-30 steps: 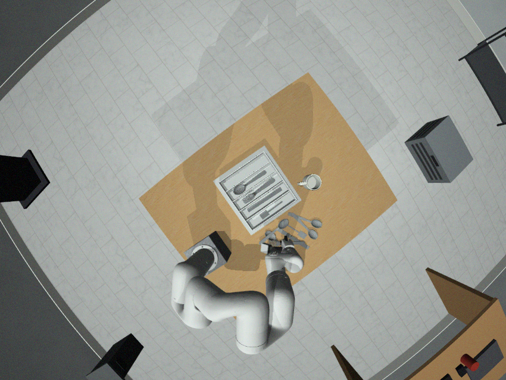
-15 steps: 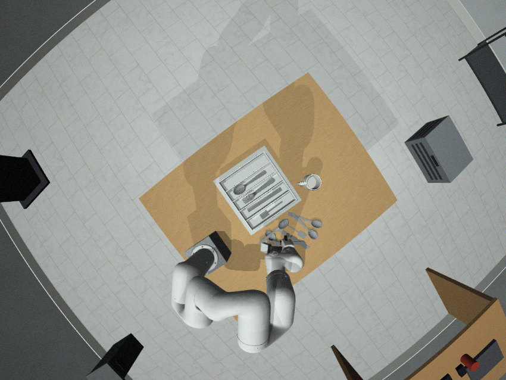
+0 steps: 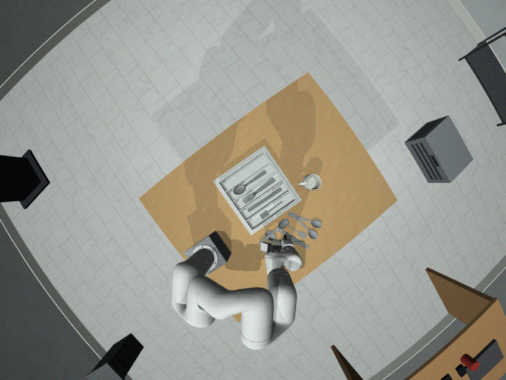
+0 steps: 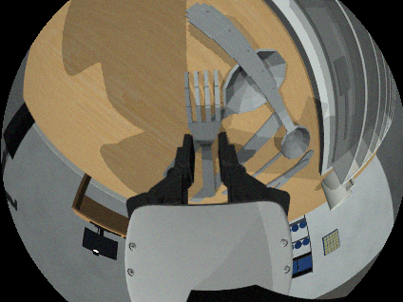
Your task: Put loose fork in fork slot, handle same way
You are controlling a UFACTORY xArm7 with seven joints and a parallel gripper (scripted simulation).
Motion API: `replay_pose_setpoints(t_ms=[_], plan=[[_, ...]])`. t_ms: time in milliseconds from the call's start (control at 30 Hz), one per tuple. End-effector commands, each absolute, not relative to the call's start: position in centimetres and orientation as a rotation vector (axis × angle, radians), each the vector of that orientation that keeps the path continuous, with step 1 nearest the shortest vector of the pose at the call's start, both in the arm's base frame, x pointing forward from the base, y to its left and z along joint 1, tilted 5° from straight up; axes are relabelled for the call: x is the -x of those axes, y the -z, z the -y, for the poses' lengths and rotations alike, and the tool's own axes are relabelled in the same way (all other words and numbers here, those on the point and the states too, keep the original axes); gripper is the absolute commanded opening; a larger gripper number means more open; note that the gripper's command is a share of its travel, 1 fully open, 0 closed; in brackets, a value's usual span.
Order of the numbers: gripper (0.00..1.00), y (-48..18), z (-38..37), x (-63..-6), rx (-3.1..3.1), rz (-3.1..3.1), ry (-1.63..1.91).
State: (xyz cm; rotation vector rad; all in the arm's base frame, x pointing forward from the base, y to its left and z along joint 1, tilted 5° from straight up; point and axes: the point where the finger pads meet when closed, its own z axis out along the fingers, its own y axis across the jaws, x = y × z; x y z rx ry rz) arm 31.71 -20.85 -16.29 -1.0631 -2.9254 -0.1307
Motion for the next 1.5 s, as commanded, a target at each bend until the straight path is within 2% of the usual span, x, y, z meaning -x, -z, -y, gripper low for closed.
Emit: replay_pose_setpoints(t_ms=[0,1067,1100,1467], plan=[[0.28,16.62,20.91,-31.81,1.064,2.928,0.129],[0.28,17.03,20.87,-31.82,1.064,2.928,0.129],[0.03,17.03,20.87,-31.82,1.064,2.928,0.129],[0.03,17.03,20.87,-31.82,1.064,2.928,0.129]])
